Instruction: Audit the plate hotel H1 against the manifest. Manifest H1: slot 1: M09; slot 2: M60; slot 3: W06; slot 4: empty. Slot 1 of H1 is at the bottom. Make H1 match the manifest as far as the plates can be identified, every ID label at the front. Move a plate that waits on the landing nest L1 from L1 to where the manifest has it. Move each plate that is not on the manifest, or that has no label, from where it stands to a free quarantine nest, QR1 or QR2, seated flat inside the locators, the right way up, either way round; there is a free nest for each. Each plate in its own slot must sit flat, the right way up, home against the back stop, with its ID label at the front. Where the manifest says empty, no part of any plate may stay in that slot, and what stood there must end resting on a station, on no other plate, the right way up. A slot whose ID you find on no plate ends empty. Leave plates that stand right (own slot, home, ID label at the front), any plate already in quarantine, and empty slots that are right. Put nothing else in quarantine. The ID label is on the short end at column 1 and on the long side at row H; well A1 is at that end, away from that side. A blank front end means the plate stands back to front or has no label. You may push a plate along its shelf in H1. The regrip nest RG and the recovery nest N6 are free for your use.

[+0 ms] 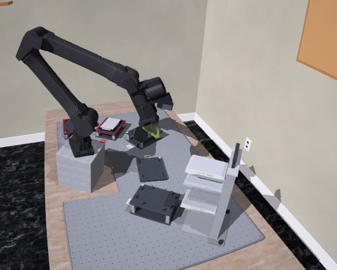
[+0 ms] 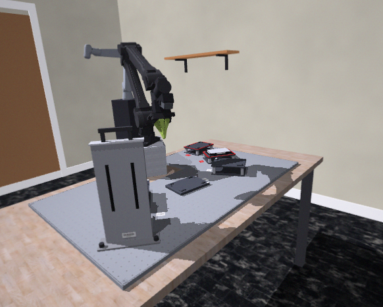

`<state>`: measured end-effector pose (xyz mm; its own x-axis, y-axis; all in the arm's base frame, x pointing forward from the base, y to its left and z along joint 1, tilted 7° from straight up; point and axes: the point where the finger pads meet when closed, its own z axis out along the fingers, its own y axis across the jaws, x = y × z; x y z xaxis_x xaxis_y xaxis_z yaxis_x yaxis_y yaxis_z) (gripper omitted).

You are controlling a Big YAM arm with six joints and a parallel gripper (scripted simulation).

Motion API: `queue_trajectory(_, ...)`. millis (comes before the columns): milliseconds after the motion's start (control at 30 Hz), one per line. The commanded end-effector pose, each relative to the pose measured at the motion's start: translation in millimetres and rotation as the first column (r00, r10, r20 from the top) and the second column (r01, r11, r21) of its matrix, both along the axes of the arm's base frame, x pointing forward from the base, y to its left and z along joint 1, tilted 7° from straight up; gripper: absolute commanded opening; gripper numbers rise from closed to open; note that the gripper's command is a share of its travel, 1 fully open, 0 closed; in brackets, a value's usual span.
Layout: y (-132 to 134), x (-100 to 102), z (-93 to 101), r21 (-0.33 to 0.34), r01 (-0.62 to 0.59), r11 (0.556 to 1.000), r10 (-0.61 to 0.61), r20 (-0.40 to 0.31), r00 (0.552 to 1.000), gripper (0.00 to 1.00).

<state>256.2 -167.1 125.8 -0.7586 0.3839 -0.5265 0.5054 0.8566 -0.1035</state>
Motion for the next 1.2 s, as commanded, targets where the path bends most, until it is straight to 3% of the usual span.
queue_trajectory(0,-0.5,8.6,9.8,-0.016,0.046,0.999,-0.045,0.088,0.995,0.00)
queue_trajectory(100,-0.5,8.6,9.2,-0.019,0.057,0.998,-0.055,0.099,0.994,0.00)
queue_trajectory(567,0.1,8.4,10.5,-0.060,0.205,0.977,-0.181,0.278,0.943,0.00)
queue_trajectory(667,0.1,8.3,8.4,-0.060,0.215,0.975,-0.190,0.284,0.940,0.00)
queue_trajectory(933,-5.1,4.5,10.8,-0.071,0.310,0.948,-0.260,0.390,0.884,0.00)
queue_trajectory(1167,-25.8,-6.1,13.6,-0.088,0.306,0.948,-0.251,0.385,0.888,0.00)
